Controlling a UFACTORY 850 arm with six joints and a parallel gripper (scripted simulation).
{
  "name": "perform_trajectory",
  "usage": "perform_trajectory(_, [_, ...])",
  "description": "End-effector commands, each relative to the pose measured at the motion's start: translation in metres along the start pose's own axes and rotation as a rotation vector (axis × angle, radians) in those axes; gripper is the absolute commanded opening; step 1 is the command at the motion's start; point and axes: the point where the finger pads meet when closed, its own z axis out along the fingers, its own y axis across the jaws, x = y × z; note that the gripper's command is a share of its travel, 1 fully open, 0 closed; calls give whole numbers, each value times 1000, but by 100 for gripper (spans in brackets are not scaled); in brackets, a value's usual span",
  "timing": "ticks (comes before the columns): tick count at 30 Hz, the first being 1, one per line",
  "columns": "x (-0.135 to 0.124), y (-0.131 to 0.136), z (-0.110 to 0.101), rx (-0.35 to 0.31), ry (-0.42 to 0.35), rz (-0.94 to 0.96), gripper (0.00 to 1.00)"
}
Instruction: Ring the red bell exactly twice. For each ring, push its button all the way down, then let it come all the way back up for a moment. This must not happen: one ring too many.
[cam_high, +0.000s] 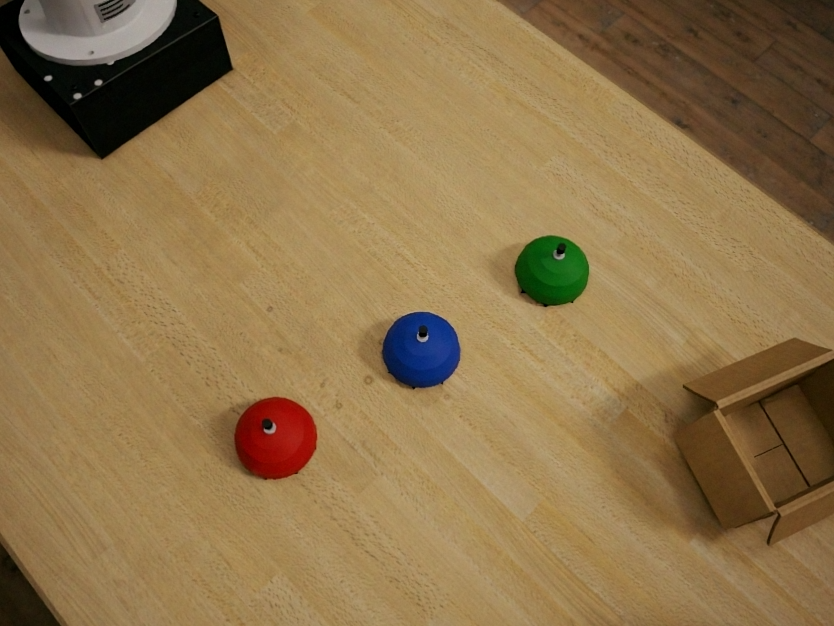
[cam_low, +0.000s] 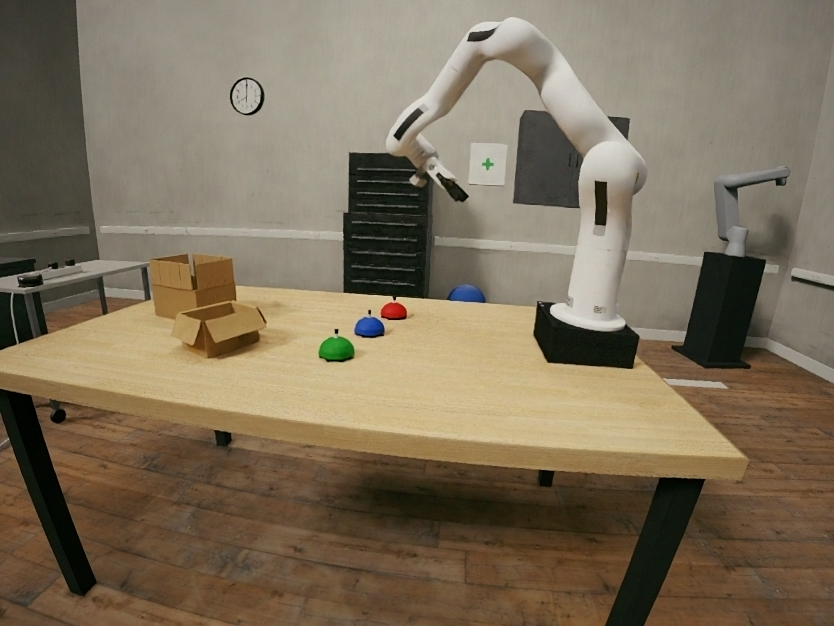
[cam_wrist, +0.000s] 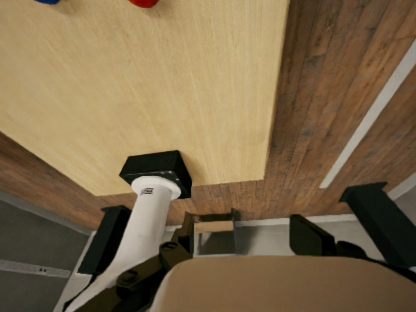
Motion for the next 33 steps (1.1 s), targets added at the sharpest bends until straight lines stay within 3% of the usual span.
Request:
perform_trajectory(1, [0, 0, -1, -1, 2, 1, 100])
perform_trajectory(20, [2, -1, 0, -1, 7, -11, 100])
perform_trajectory(23, [15, -6, 3, -6, 39, -76, 100])
perform_trajectory(31, [84, -37, 20, -58, 209, -426, 100])
perform_trajectory(33, [84, -37, 20, -58, 209, -426, 100])
